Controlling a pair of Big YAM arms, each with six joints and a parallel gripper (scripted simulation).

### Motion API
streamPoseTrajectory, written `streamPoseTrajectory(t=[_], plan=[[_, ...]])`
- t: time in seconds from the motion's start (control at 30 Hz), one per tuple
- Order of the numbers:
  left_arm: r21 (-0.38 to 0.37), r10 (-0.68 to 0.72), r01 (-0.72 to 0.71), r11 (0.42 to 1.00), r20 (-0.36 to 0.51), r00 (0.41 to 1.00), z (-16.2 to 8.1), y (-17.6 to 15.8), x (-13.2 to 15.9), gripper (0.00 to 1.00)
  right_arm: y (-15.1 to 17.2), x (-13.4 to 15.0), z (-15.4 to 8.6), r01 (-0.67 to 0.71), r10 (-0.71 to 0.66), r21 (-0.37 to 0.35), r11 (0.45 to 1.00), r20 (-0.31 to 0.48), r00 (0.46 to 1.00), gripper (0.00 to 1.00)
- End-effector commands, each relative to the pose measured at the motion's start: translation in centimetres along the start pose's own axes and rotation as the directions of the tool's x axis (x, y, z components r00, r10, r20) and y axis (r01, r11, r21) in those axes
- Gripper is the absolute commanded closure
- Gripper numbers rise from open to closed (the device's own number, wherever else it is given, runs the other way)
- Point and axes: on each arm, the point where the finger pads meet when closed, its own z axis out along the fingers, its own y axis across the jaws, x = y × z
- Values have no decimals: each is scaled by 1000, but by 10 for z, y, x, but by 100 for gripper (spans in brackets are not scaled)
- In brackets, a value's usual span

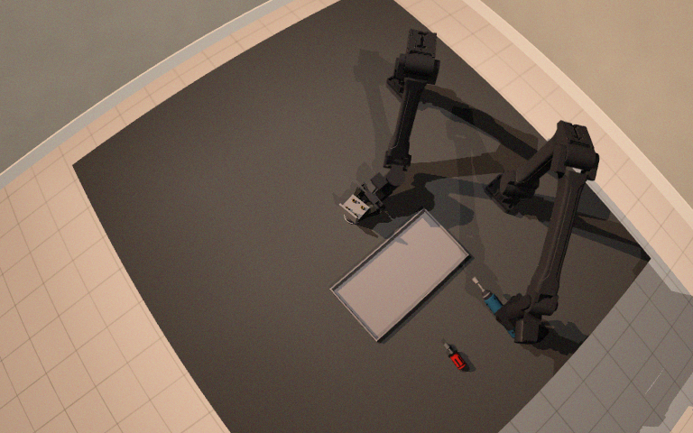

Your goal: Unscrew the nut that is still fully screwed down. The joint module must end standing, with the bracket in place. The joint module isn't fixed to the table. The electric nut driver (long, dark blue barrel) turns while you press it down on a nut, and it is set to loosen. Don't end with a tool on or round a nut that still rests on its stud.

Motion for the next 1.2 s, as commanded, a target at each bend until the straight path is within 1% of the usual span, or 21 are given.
streamPoseTrajectory(t=[0.0,0.03,0.1,0.17,0.2,0.23,0.3,0.33,0.4,0.47,0.5,0.73,0.97,1.0,1.13,1.17], plan=[[65,-12,9,998,59,998,-27,-15,-18,58,4,-10,3,-18,18,-4,1000,19,1000,41],[46,-12,10,999,41,999,-15,-6,-10,58,4,-10,3,-18,18,-4,1000,19,1000,41],[16,-11,11,1000,14,1000,6,-2,-6,58,4,-10,3,-18,18,-4,1000,19,1000,41],[30,-11,10,999,27,1000,4,-10,-13,58,4,-10,3,-18,18,-4,1000,19,1000,41],[28,-11,10,1000,25,1000,6,-7,-10,58,4,-10,3,-18,18,-4,1000,19,1000,41],[38,-11,10,999,34,999,2,-4,-8,58,4,-10,3,-18,18,-4,1000,19,1000,41],[66,-13,9,998,60,998,-8,-16,-19,58,4,-10,3,-18,18,-4,1000,19,1000,41],[58,-12,9,998,52,999,0,-17,-20,58,4,-10,3,-18,18,-4,1000,19,1000,41],[14,-11,11,1000,12,1000,26,-2,-6,58,4,-10,3,-18,18,-4,1000,19,1000,41],[53,-12,9,999,48,999,5,-12,-15,58,4,-10,3,-18,18,-4,1000,19,1000,41],[62,-12,9,998,56,998,1,-14,-17,58,4,-10,3,-18,18,-4,1000,19,1000,41],[53,-12,9,999,48,999,7,-10,-13,58,4,-10,3,-18,18,-4,1000,19,1000,41],[36,-11,10,999,32,999,19,-7,-11,58,4,-10,3,-18,18,-4,1000,19,1000,41],[36,-3,2,999,32,999,15,-11,-11,58,4,-10,3,-18,18,-4,1000,19,1000,41],[36,-3,2,999,32,999,15,-11,-11,58,4,-10,3,-18,18,-4,1000,19,1000,41],[49,-12,9,999,44,999,12,-8,-12,58,4,-10,3,-18,18,-4,1000,19,1000,41]])
